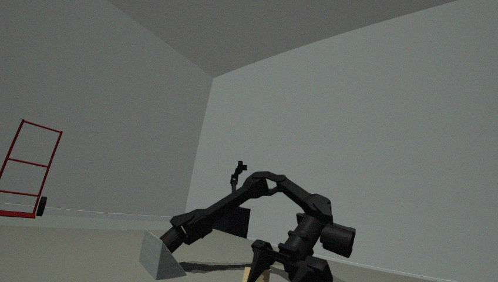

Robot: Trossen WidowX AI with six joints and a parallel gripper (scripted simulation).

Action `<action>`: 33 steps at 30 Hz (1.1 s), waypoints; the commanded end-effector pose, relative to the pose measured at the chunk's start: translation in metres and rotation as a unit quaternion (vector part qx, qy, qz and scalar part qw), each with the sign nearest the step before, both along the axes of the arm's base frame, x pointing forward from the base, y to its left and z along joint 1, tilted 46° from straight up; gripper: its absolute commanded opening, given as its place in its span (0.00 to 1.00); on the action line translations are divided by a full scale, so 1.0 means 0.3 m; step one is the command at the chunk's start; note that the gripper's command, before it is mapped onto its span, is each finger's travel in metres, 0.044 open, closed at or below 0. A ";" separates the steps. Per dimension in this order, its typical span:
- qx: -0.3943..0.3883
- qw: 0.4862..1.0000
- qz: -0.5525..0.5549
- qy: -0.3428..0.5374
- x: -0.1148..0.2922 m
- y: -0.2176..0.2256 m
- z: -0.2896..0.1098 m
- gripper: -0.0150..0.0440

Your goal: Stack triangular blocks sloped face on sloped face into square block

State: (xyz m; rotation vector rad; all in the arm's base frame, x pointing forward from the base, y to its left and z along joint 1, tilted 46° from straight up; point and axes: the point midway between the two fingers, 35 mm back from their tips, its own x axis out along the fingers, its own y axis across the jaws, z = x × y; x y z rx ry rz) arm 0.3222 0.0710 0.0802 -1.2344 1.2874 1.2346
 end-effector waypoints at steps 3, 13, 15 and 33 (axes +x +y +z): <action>-0.003 1.000 -0.001 0.005 -0.003 -0.004 -0.047 1.00; -0.003 1.000 -0.002 0.006 -0.007 -0.007 -0.099 1.00; -0.003 1.000 -0.003 0.006 -0.008 -0.008 -0.110 1.00; -0.003 1.000 -0.002 0.006 -0.022 -0.016 -0.206 1.00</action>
